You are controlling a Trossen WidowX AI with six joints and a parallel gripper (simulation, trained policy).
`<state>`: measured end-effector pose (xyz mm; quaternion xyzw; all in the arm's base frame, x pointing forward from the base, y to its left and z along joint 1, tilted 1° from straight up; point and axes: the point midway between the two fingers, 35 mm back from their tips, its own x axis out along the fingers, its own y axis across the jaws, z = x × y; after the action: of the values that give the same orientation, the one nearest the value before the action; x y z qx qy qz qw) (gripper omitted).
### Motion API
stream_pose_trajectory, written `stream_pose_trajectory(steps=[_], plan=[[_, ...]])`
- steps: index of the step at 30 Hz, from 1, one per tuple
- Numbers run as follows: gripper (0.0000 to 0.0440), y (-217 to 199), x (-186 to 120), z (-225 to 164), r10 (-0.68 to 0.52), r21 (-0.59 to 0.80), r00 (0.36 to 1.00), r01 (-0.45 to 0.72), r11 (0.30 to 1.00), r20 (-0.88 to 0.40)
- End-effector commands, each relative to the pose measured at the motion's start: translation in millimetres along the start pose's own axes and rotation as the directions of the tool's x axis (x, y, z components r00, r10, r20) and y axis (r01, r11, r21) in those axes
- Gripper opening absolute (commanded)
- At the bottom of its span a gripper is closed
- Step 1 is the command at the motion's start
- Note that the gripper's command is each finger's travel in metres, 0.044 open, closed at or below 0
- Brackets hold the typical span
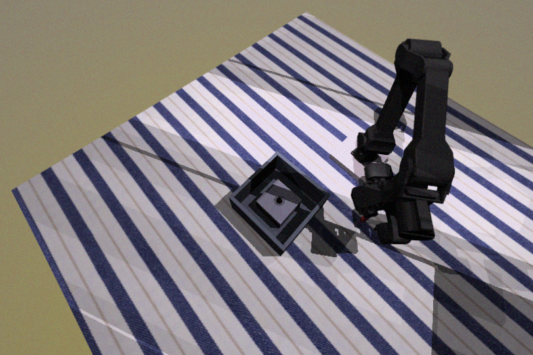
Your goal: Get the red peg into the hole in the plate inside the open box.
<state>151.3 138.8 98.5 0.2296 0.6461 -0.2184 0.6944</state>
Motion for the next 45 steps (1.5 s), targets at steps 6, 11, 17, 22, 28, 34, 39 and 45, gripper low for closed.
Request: stream_pose_trajectory(steps=[6,11,17,22,28,34,39,45], plan=[[0.044,5.1,41.6,-1.6,-0.012,0.019,0.999,0.012,1.0,0.034],[0.0416,5.2,59.3,-0.1,-0.019,0.014,0.999,0.018,1.0,0.046],[0.0262,-0.2,76.2,-0.5,-0.06,0.015,0.997,0.059,0.998,0.038],[0.0131,-3.8,80.9,0.2,-0.098,0.027,0.995,0.097,0.995,0.033],[0.0,-8.1,82.8,1.1,-0.148,0.033,0.988,0.147,0.989,0.033],[0.0,-0.9,60.7,15.0,-0.126,0.023,0.988,0.124,0.992,0.095],[0.0,0.9,38.9,25.0,-0.111,0.018,0.985,0.109,0.994,0.136],[0.0,3.8,9.1,39.2,-0.086,0.035,0.979,0.081,0.996,0.183]])
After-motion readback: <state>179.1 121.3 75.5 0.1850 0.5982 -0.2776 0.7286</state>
